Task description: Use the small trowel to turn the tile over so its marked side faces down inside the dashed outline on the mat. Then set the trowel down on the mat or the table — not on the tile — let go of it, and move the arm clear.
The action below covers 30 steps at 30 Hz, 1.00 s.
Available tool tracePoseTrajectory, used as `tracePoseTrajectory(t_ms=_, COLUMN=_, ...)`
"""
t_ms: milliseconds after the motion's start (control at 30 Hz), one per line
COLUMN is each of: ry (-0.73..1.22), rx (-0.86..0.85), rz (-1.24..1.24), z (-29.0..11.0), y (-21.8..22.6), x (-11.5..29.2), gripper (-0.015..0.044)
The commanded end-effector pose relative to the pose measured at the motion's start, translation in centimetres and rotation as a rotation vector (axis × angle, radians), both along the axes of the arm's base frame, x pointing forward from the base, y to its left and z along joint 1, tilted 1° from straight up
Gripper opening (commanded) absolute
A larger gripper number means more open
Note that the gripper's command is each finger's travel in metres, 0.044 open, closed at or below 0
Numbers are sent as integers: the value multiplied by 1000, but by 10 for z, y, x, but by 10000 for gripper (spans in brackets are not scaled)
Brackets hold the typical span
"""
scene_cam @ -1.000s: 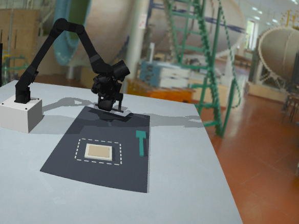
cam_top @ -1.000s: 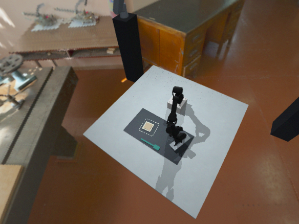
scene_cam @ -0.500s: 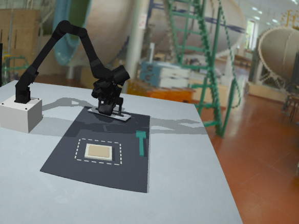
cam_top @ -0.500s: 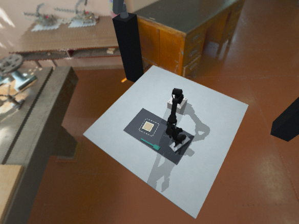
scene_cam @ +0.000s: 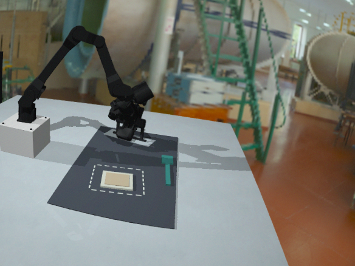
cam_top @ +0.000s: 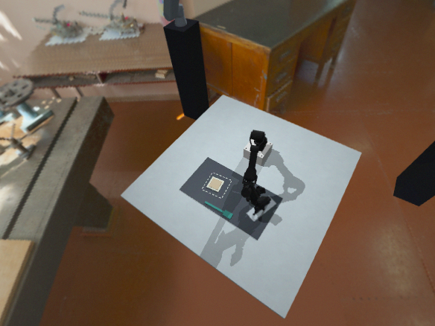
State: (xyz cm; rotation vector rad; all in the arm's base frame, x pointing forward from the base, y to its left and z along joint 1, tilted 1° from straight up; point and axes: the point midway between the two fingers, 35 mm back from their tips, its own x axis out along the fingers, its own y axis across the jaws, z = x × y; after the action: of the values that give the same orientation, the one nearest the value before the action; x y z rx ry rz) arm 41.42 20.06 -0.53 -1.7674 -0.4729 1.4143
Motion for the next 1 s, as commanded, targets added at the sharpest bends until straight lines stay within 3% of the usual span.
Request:
tracePoseTrajectory(t_ms=0, ry=-6, rx=6, rz=5, z=1, y=1, x=0, gripper=210)
tracePoseTrajectory(t_ms=133, ry=-6, rx=6, rz=5, z=1, y=1, x=0, gripper=300)
tracePoseTrajectory(t_ms=467, ry=-6, rx=5, rz=5, z=3, y=-2, x=0, gripper=300)
tracePoseTrajectory(t_ms=967, ry=-3, rx=0, rz=2, z=46, y=-45, x=-21, gripper=300)
